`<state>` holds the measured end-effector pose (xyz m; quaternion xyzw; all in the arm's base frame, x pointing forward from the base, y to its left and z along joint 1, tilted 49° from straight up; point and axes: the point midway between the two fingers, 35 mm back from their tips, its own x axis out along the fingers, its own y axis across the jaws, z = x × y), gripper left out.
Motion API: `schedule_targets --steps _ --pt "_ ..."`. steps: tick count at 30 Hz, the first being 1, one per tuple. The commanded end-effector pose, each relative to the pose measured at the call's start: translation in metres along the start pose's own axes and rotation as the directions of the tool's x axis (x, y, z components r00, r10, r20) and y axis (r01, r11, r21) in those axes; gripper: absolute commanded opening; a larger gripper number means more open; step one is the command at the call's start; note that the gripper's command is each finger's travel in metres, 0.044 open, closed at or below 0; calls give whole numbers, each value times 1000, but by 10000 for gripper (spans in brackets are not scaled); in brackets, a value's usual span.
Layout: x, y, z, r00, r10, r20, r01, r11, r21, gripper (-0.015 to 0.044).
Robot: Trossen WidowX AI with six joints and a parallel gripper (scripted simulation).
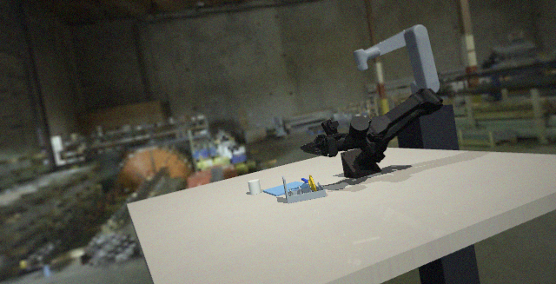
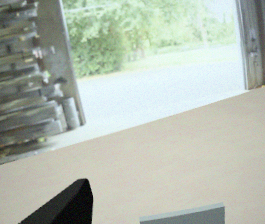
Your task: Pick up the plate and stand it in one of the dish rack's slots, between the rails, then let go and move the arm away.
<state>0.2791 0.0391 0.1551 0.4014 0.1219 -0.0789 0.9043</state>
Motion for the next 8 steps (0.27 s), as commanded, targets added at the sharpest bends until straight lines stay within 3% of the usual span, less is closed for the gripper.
schedule_targets --steps 1,8 --pt "1 -3 4 1000 -9 -21 8 1000 -30 400" --pt "15 -22 3 983 -139 -116 114 973 -200 400"
